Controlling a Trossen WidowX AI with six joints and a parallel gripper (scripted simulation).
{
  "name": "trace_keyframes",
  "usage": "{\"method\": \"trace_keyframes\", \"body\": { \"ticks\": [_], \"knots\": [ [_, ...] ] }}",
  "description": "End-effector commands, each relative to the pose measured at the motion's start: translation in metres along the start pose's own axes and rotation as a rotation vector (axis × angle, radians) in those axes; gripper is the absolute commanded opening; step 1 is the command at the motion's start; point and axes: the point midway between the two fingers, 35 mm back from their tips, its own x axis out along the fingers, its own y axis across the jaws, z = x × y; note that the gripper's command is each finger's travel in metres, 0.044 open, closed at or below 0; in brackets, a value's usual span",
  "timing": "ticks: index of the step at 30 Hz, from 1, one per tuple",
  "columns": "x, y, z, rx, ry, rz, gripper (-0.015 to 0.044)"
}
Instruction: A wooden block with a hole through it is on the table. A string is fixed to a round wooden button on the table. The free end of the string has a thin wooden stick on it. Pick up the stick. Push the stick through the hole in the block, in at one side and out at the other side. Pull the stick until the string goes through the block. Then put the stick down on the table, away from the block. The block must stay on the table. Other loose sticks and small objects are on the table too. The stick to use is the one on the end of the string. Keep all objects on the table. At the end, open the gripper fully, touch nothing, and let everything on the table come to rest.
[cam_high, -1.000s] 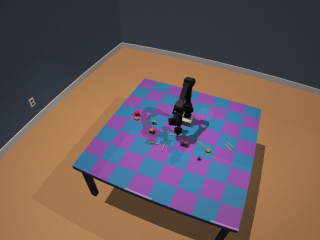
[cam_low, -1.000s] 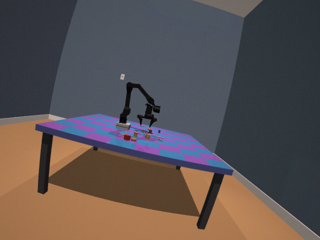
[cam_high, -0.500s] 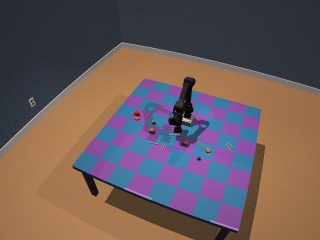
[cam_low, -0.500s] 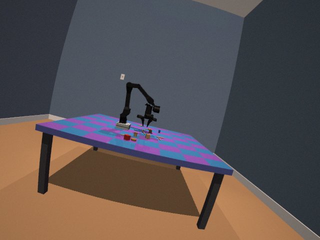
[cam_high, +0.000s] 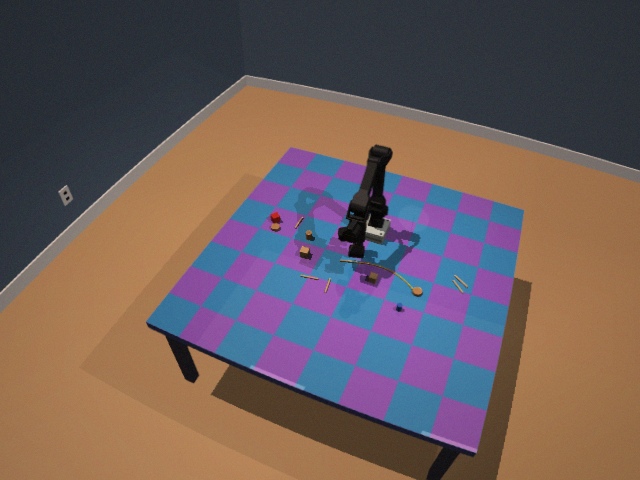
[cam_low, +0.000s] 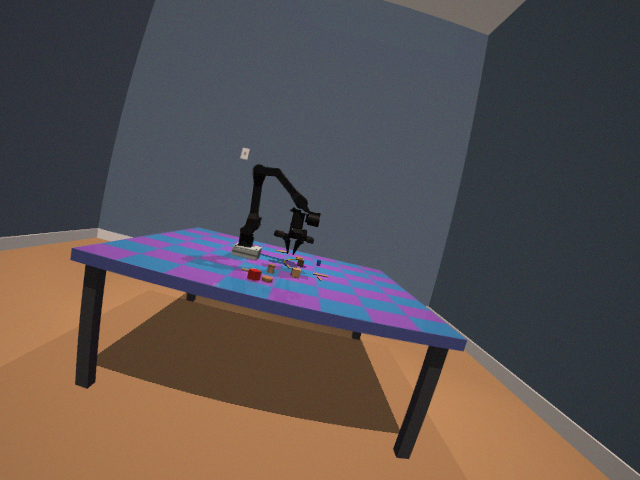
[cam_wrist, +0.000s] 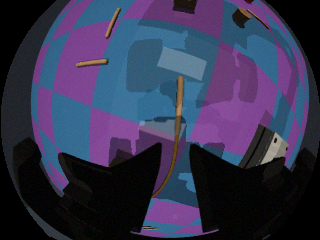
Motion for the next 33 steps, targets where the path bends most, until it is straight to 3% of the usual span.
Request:
{"method": "trace_keyframes", "body": {
  "ticks": [1, 33],
  "knots": [
    [0.008, -0.003, 0.0, 0.005, -0.003, -0.012, 0.0124],
    [0.058, -0.005, 0.0, 0.005, -0.003, -0.013, 0.0124]
  ]
}}
